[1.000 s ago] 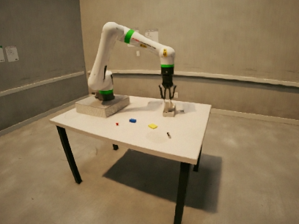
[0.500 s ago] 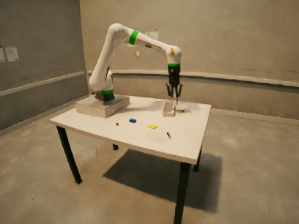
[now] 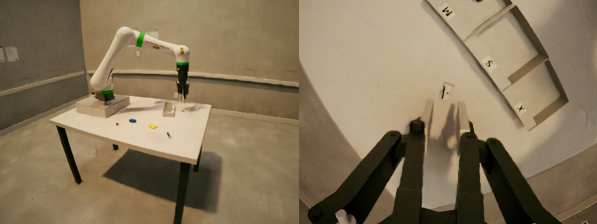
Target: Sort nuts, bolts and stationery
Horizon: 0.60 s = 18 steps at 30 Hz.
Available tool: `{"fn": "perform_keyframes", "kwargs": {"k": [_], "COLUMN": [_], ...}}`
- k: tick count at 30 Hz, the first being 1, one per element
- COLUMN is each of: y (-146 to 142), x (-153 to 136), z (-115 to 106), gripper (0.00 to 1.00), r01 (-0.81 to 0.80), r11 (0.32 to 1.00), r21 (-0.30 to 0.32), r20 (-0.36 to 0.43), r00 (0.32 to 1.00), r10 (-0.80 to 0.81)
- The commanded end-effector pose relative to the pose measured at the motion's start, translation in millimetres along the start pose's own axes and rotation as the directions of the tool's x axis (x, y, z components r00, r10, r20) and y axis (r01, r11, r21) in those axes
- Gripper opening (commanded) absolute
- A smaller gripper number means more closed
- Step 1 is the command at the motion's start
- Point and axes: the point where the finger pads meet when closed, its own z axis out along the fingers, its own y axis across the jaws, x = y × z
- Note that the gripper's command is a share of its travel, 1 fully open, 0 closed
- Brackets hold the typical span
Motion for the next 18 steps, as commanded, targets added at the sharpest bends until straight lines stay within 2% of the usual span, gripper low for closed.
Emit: {"fn": "perform_keyframes", "kwargs": {"k": [1, 4, 7, 18], "y": [-1.0, -1.0, -1.0, -0.7], "x": [-1.2, -1.1, -1.0, -0.6], "z": [-0.1, -0.1, -0.1, -0.1], "gripper": [0.26, 0.26, 0.26, 0.26], "r01": [-0.156, -0.262, -0.287, -0.287], "r11": [0.988, 0.965, 0.958, 0.958], "r21": [0.001, 0.002, 0.004, 0.004], "r20": [-0.014, -0.023, -0.026, -0.026], "r00": [0.988, 0.965, 0.957, 0.957], "r10": [0.156, 0.262, 0.287, 0.287]}}
